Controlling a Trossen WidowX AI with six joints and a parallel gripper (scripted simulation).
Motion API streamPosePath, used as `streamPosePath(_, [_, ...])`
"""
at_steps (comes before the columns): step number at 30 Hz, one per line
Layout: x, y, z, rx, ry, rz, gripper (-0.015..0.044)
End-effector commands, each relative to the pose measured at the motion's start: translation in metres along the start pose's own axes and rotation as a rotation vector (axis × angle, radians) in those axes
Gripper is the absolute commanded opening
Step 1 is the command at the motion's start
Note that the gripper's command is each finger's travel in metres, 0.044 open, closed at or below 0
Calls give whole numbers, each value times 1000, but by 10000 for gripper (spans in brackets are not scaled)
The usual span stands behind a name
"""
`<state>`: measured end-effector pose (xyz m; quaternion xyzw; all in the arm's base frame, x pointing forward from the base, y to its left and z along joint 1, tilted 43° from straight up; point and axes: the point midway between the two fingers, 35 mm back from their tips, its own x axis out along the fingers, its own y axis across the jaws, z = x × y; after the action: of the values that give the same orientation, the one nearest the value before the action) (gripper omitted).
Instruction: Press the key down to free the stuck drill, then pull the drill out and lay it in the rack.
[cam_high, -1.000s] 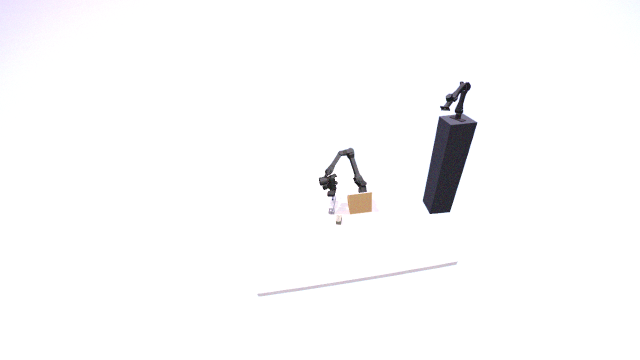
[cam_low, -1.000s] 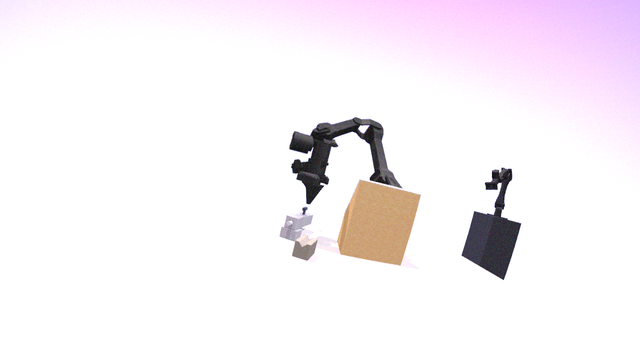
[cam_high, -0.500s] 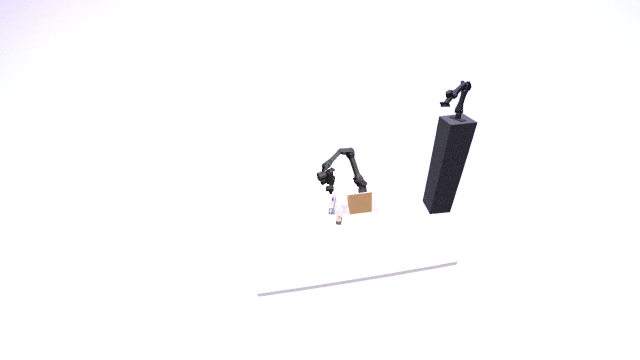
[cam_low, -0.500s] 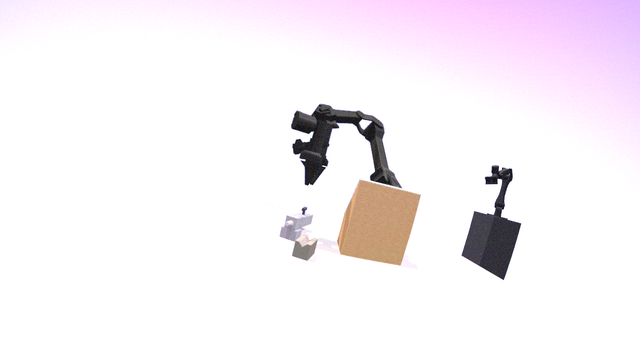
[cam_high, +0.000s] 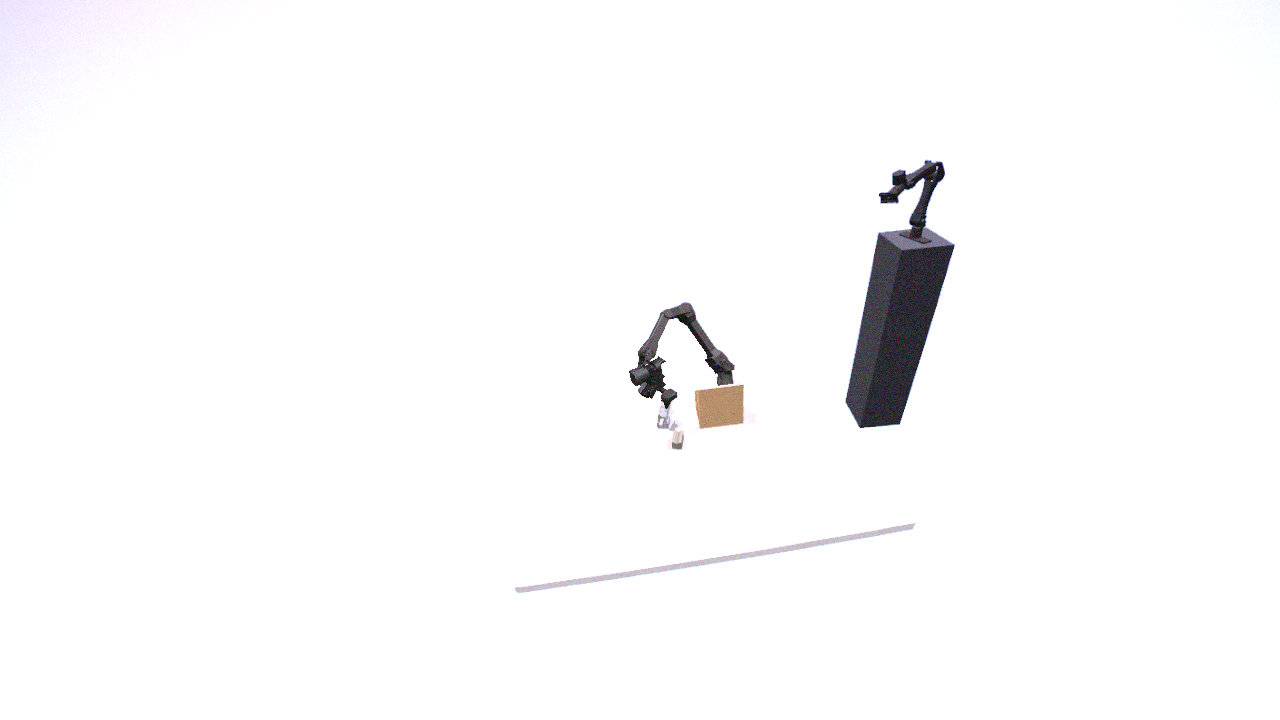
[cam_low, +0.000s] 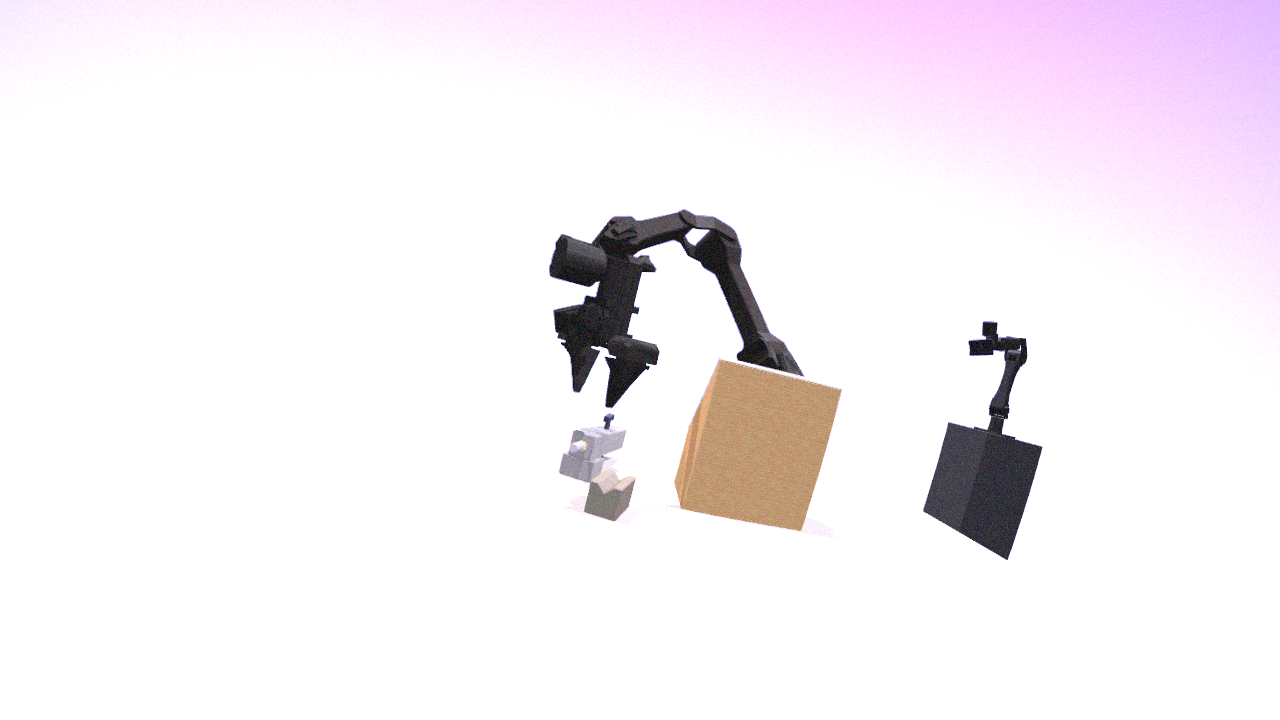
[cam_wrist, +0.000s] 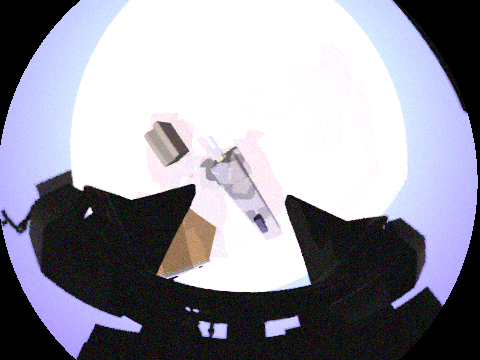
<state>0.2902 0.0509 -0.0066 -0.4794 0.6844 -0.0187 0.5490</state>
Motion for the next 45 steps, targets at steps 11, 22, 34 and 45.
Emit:
streamPosePath(11, [43, 54, 49, -679, -12, 4, 440])
streamPosePath(22, [43, 54, 49, -679, -12, 4, 440])
streamPosePath(34, [56, 51, 48, -679, -12, 4, 440])
streamPosePath(45, [74, 48, 44, -679, -12, 4, 440])
